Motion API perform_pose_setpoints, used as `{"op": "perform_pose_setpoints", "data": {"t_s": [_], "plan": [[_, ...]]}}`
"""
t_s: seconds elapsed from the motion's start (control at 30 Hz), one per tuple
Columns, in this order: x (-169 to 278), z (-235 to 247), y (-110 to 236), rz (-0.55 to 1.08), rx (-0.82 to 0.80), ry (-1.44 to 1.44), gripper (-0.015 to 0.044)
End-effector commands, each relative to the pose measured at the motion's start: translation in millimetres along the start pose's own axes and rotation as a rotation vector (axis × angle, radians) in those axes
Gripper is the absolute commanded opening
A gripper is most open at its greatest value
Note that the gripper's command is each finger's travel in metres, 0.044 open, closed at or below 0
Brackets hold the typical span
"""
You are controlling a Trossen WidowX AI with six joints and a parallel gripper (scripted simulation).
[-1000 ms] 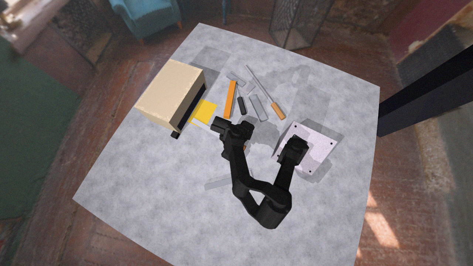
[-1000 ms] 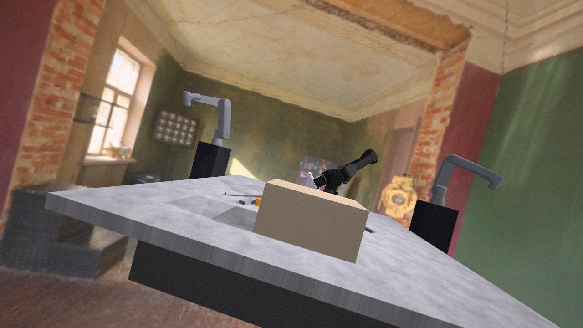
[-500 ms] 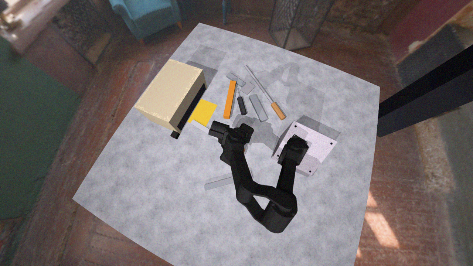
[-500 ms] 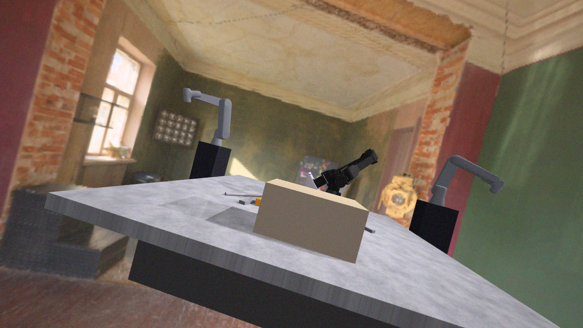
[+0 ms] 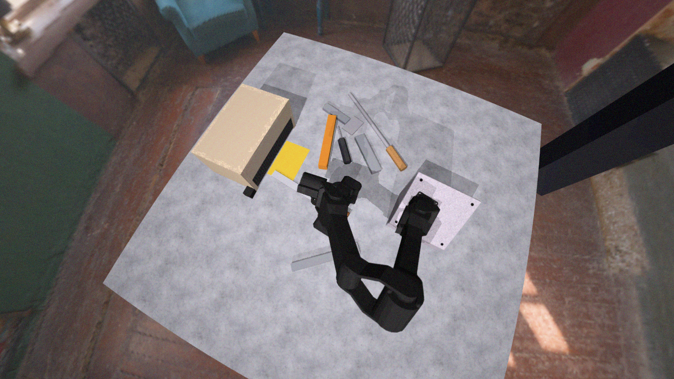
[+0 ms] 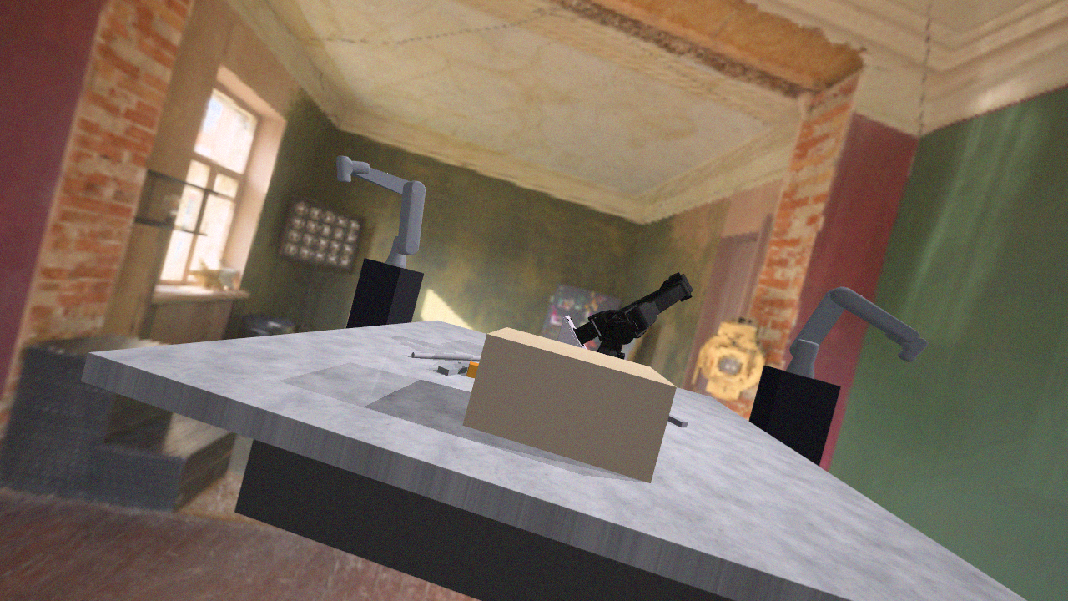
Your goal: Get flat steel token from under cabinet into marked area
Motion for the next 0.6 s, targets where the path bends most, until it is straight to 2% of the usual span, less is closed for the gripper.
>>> {"op": "perform_pose_setpoints", "data": {"t_s": [0.0,0.5,0.57], "plan": [[0.1,0.1,-1.0,-0.001,0.001,0.000,0.0270],[5.0,-0.2,-5.1,-0.001,0.001,0.000,0.0270],[0.4,1.3,-3.0,-0.005,-0.003,0.008,0.0217]]}}
Point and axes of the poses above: the point midway between the two fingers, 35 mm back from their tips, its own y axis back along the fingers, its own z axis across the jaws, x = y × z, the point moved 3 cm from there along y, back along the fingers, and after that the axes turned 3 degrees about -y, right-handed, at the moved point
